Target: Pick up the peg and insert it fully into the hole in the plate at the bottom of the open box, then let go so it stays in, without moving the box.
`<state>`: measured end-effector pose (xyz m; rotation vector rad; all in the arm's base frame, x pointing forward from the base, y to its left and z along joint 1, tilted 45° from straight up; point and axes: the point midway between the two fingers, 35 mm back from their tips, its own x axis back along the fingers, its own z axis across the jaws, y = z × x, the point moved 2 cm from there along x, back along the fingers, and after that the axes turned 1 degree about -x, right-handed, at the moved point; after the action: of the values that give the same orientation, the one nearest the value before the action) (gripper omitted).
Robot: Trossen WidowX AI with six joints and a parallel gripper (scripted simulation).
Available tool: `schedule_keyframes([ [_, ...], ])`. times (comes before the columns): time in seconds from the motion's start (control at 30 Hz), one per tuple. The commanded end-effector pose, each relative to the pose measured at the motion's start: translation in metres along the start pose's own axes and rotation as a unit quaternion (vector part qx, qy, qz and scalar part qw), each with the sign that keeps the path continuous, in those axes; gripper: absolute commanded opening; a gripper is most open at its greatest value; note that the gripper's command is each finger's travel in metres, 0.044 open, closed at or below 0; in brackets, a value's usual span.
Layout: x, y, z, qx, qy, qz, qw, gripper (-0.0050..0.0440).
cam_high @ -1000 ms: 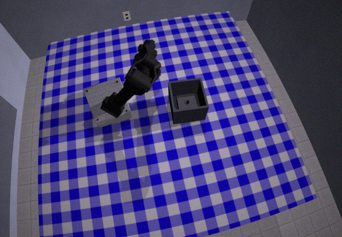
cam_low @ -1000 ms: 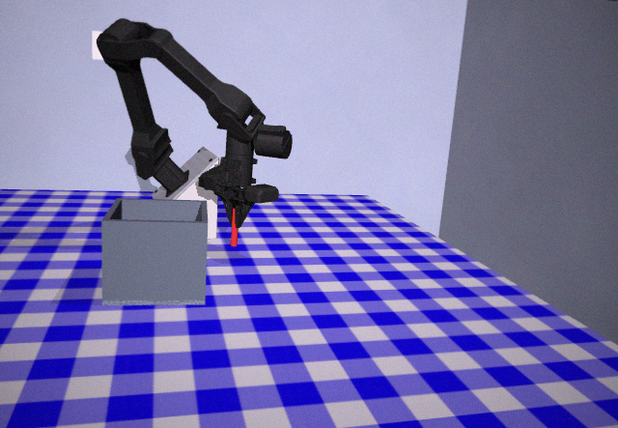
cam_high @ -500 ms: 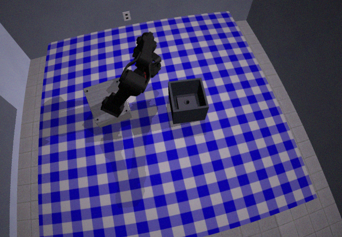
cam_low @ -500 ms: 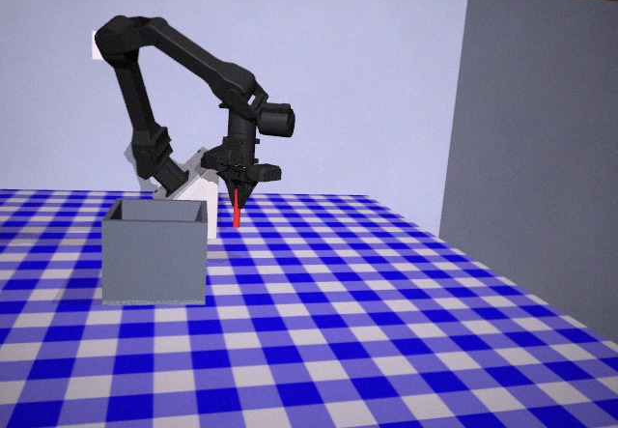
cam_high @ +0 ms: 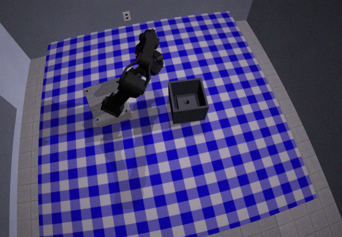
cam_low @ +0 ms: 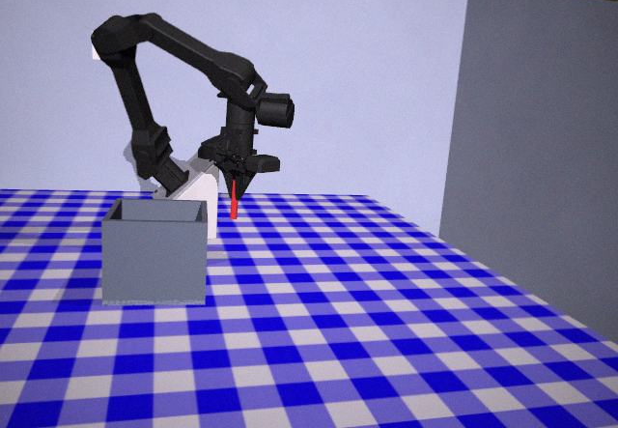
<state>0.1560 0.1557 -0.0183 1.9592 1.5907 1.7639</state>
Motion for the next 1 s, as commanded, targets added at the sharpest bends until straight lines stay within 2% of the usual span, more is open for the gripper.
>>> schedule_keyframes([
  [0.0, 0.012, 0.012, 0.008, -0.004, 0.009, 0.003, 1.0, 0.0],
  [0.97, 0.059, 0.078, 0.022, -0.007, 0.011, 0.005, 1.0, 0.0],
])
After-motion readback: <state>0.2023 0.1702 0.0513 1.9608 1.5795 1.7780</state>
